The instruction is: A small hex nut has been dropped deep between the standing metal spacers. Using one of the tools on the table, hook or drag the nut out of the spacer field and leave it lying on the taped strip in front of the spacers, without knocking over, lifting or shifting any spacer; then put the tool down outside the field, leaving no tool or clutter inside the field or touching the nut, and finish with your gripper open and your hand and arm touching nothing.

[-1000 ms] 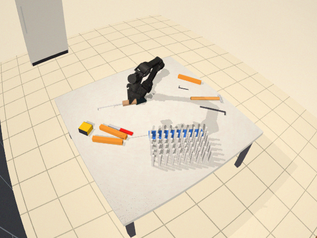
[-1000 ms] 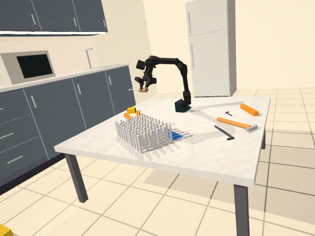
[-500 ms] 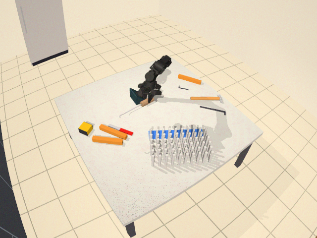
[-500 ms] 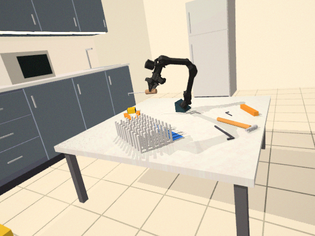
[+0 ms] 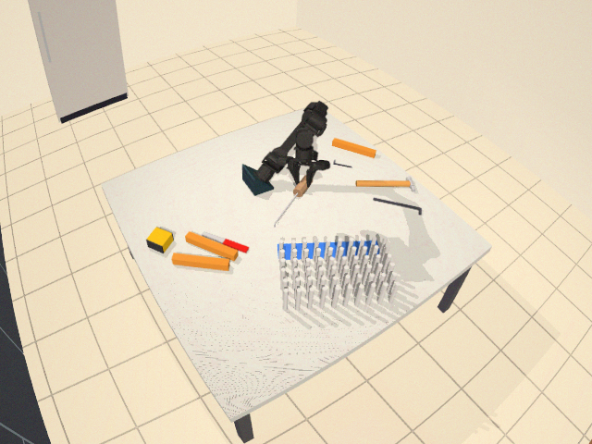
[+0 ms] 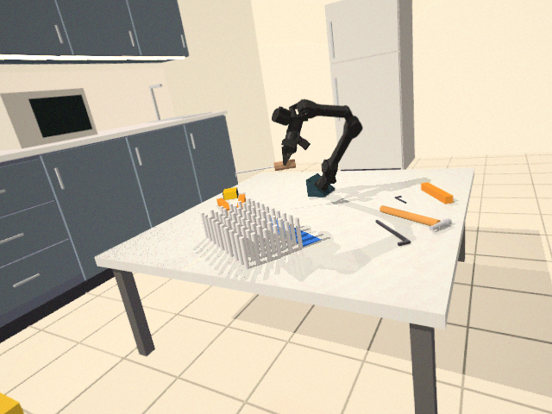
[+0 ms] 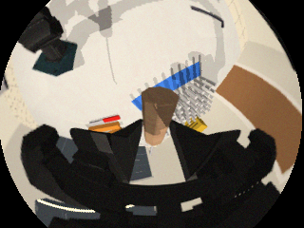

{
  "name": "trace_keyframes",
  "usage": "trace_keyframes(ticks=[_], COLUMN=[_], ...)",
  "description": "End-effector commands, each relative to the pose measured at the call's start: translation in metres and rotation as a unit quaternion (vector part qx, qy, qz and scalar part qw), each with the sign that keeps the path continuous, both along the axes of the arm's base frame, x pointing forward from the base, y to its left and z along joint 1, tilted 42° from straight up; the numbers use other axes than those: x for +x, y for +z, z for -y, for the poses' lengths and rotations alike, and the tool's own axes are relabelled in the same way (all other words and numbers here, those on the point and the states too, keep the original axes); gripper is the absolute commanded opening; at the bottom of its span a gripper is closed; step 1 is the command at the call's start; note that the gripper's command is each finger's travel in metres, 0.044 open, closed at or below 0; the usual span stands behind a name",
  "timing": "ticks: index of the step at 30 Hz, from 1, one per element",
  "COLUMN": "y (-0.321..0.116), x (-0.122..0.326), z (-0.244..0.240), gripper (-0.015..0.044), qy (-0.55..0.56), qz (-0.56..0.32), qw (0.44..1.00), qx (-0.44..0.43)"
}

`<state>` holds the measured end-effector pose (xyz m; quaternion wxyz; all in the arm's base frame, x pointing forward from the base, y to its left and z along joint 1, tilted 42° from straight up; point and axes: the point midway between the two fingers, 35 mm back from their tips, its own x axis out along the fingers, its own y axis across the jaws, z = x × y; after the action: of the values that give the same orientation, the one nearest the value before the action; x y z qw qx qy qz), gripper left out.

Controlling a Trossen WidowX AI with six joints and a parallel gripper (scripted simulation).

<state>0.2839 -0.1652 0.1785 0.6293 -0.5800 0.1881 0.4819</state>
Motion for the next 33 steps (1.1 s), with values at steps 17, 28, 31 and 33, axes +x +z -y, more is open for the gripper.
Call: trace_keyframes(ticks=[17,28,31,33], y=[0.054,0.035,0.025,0.018], x=[-0.017,-0.011,-0.007,-0.005], z=[-0.114,-0.128,-0.136,-0.141], gripper=[0.0000,0.0000,0.0000,0.0000], qy=[0.193,0.199,0.200,0.201], qz=[0.186,0.182,0.180,0.179], qw=[0.963,0.963,0.963,0.963], qx=[-0.018,-0.022,-0.024,-0.026])
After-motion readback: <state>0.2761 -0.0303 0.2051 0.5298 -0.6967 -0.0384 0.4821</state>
